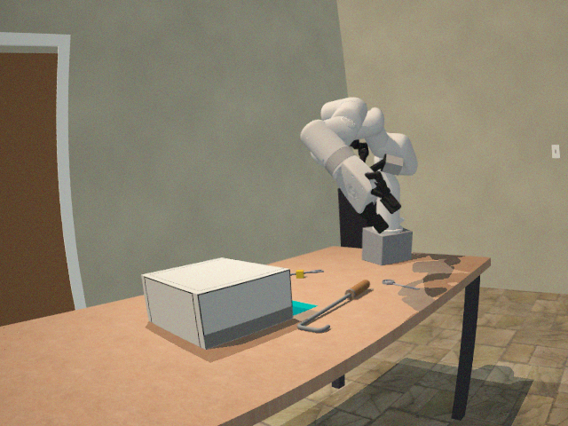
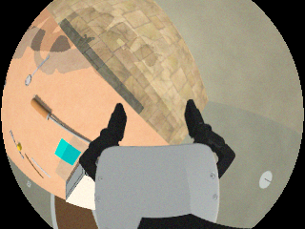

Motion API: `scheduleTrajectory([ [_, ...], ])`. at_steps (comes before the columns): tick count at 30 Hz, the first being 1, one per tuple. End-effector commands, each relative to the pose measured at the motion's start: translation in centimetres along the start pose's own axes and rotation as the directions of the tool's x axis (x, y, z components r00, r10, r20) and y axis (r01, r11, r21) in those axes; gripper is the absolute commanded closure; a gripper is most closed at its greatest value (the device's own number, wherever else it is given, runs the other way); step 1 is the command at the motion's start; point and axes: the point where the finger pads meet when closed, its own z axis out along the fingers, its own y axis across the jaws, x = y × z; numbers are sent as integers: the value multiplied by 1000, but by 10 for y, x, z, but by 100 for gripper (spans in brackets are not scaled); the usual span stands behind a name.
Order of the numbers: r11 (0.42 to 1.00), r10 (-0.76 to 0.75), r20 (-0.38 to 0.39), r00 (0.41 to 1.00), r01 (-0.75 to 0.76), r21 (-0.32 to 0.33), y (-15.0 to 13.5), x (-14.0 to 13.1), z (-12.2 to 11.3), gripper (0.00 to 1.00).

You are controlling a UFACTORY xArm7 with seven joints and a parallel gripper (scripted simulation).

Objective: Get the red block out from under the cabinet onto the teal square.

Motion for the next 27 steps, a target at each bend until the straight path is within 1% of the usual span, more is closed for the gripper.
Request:
scheduleTrajectory([
  [1,1000,-4,3,1000,4,-4,3,0,-2,0],
  [17,1000,-4,3,1000,4,-4,3,0,-2,0],
  [18,1000,-4,3,1000,4,-3,3,0,-2,100],
  [20,1000,-7,7,1000,7,4,0,1,-2,100],
  [22,999,-19,20,1000,19,26,-6,1,-2,100],
  [24,997,-43,44,998,40,69,-20,3,-2,100],
  [26,989,-81,74,994,71,133,-41,6,-4,100],
  [27,989,-81,74,994,71,133,-41,6,-4,100],
])
